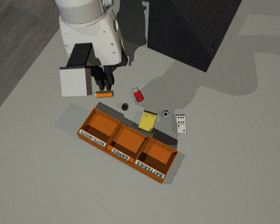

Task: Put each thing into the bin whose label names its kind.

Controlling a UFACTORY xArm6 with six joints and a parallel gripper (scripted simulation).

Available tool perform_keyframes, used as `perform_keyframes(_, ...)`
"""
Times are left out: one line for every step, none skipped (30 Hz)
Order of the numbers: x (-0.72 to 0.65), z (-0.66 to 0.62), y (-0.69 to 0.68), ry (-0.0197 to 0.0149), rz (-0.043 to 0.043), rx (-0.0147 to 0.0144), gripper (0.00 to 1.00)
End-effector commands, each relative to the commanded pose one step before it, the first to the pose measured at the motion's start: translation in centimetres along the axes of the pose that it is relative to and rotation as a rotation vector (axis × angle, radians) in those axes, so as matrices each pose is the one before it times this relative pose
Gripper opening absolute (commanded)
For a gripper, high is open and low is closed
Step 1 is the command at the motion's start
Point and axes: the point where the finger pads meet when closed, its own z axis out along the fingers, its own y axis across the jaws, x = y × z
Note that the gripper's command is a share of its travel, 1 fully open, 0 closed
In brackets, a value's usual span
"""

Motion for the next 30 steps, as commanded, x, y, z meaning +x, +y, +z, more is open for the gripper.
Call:
perform_keyframes(-0.388, 0.18, -2.427, -0.07592, 0.10114, -0.04434, 0.07)
perform_keyframes(0.0, 0.0, 0.0, 0.0, 0.0, 0.0, 0.07)
perform_keyframes(0.0, 0.0, 0.0, 0.0, 0.0, 0.0, 0.07)
perform_keyframes(-0.002, 0.003, 0.002, 0.00001, -0.00001, -0.00001, 0.07)
perform_keyframes(-0.323, 0.09, -0.767, -0.02632, 0.03834, -0.01834, 0.07)
perform_keyframes(-0.239, 0.057, -0.518, -0.01092, 0.0159, -0.00759, 0.07)
perform_keyframes(0.002, -0.001, 0.0, 0.0, 0.0, 0.00002, 0.07)
perform_keyframes(0.002, -0.001, 0.0, 0.0, 0.0, 0.00001, 0.07)
perform_keyframes(-0.391, 0.07, -0.734, -0.02448, 0.03826, -0.02086, 0.07)
perform_keyframes(-0.282, 0.046, -0.481, -0.00947, 0.01479, -0.00806, 0.07)
perform_keyframes(-0.006, 0.006, 0.003, 0.00001, -0.00001, -0.00003, 0.07)
perform_keyframes(0.002, -0.002, 0.0, 0.0, 0.0, 0.00002, 0.07)
perform_keyframes(-0.461, 0.057, -0.693, -0.02235, 0.03818, -0.02325, 0.07)
perform_keyframes(-0.319, 0.036, -0.438, -0.00803, 0.01371, -0.00834, 0.07)
perform_keyframes(0.0, 0.0, 0.0, 0.0, 0.0, 0.0, 0.07)
perform_keyframes(-0.003, 0.005, 0.004, 0.00001, -0.00001, -0.00002, 0.07)
perform_keyframes(-0.528, 0.046, -0.646, -0.01995, 0.03811, -0.02543, 0.07)
perform_keyframes(-0.349, 0.029, -0.391, -0.00663, 0.01265, -0.00843, 0.07)
perform_keyframes(0.0, 0.0, 0.0, 0.0, 0.0, 0.0, 0.07)
perform_keyframes(0.0, 0.0, 0.0, 0.0, 0.0, 0.0, 0.07)
perform_keyframes(-0.591, 0.043, -0.588, -0.01731, 0.03807, -0.02735, 0.07)
perform_keyframes(-0.37, 0.023, -0.341, -0.00527, 0.01157, -0.0083, 0.07)
perform_keyframes(0.0, 0.0, 0.0, 0.0, 0.0, 0.0, 0.07)
perform_keyframes(-0.003, 0.006, 0.006, 0.00002, -0.00001, -0.00002, 0.07)
perform_keyframes(0.002, -0.002, -0.001, 0.0, 0.0, 0.00001, 0.07)
perform_keyframes(0.001, -0.002, -0.001, 0.0, 0.0, 0.00001, 0.07)
perform_keyframes(0.001, -0.001, -0.001, 0.0, 0.0, 0.0, 0.07)
perform_keyframes(0.0, -0.001, -0.001, 0.0, 0.0, 0.0, 0.07)
perform_keyframes(0.0, -0.001, -0.001, 0.0, 0.0, 0.0, 0.07)
perform_keyframes(0.0, 0.0, 0.0, 0.0, 0.0, 0.0, 0.07)
